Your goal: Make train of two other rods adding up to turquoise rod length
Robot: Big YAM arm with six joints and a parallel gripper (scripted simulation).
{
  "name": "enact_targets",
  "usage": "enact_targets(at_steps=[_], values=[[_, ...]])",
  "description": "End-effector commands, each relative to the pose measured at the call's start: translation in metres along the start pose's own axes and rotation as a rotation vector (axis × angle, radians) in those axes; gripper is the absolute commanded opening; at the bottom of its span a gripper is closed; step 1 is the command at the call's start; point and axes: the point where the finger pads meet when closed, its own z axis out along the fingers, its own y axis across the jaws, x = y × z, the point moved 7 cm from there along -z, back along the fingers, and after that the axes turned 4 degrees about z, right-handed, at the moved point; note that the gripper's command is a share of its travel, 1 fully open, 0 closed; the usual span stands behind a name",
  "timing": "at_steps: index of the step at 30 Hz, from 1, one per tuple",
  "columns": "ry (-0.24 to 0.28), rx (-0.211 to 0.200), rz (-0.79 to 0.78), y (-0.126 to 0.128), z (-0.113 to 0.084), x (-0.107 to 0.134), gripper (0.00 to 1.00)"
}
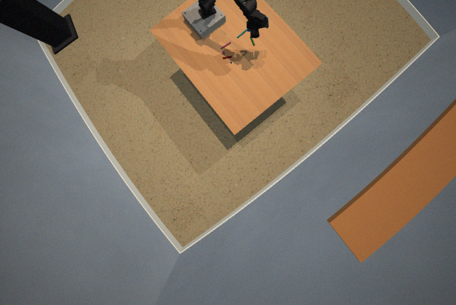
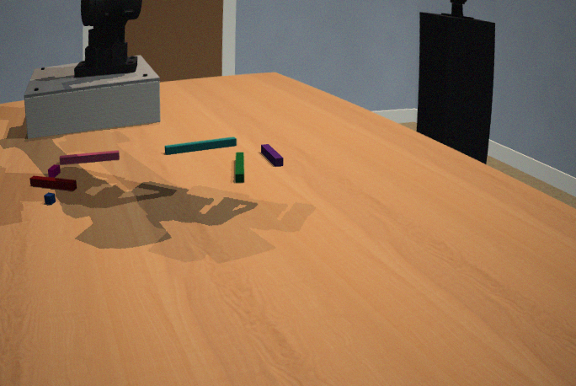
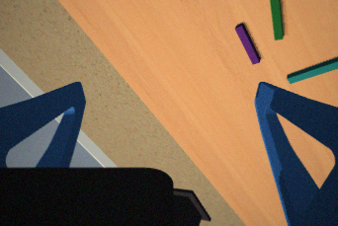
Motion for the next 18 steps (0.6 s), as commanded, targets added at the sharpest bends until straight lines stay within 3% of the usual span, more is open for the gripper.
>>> enact_targets(at_steps=[1,4,5,9,10,14,15,18], values=[[-0.033,0.008,0.127,-0.016,0.004,-0.020,1.00],[-0.026,0.009,0.121,-0.015,0.005,-0.017,1.00],[-0.064,0.031,0.251,-0.039,0.007,-0.037,1.00],[-0.062,0.030,0.251,-0.038,0.007,-0.037,1.00],[-0.095,0.052,0.372,-0.061,0.009,-0.053,1.00],[-0.095,0.052,0.372,-0.061,0.009,-0.053,1.00],[-0.124,0.071,0.489,-0.084,0.010,-0.066,1.00],[-0.122,0.070,0.489,-0.084,0.011,-0.066,1.00]])
